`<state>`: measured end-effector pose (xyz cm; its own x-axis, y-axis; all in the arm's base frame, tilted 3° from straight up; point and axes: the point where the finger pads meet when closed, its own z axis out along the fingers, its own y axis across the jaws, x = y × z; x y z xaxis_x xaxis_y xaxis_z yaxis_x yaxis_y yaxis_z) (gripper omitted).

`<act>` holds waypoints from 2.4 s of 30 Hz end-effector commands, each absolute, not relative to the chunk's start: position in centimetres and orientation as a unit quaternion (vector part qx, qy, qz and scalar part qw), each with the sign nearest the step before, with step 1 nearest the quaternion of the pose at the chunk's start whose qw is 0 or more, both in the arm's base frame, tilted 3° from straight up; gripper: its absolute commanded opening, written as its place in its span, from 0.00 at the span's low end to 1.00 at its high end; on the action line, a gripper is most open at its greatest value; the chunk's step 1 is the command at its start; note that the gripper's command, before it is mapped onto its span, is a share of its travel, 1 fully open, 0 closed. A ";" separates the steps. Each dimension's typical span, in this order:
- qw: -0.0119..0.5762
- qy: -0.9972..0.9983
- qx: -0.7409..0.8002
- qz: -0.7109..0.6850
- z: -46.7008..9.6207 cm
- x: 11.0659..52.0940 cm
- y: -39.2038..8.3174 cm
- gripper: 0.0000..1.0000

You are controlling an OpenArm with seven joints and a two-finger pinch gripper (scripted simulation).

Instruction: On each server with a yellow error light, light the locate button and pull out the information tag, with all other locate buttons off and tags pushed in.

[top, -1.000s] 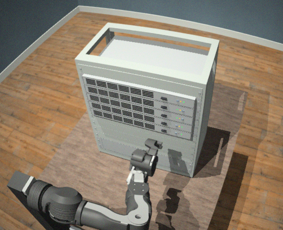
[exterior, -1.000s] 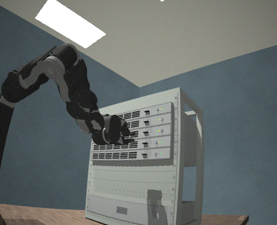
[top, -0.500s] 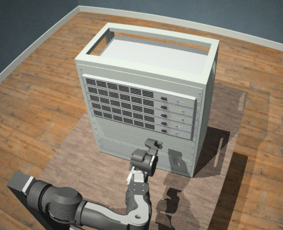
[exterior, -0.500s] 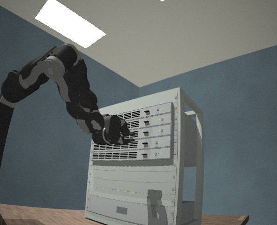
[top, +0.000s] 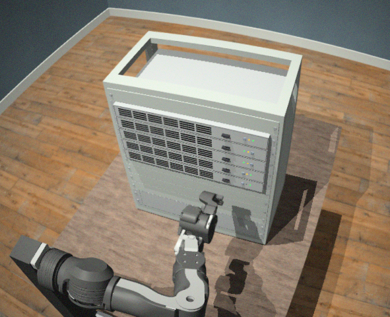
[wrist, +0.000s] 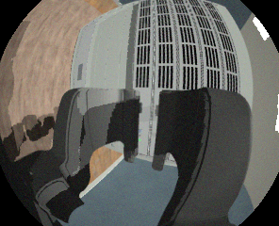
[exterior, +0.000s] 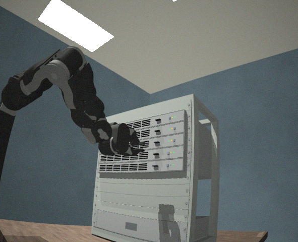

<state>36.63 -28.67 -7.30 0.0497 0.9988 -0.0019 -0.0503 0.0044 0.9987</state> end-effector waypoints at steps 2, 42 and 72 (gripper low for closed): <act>0.526 0.475 0.500 0.497 -7.4 36.6 -28.8 0.10; 0.524 0.476 0.500 0.498 -6.8 46.0 -29.2 0.10; 0.525 0.476 0.501 0.498 -6.7 46.0 -29.1 0.10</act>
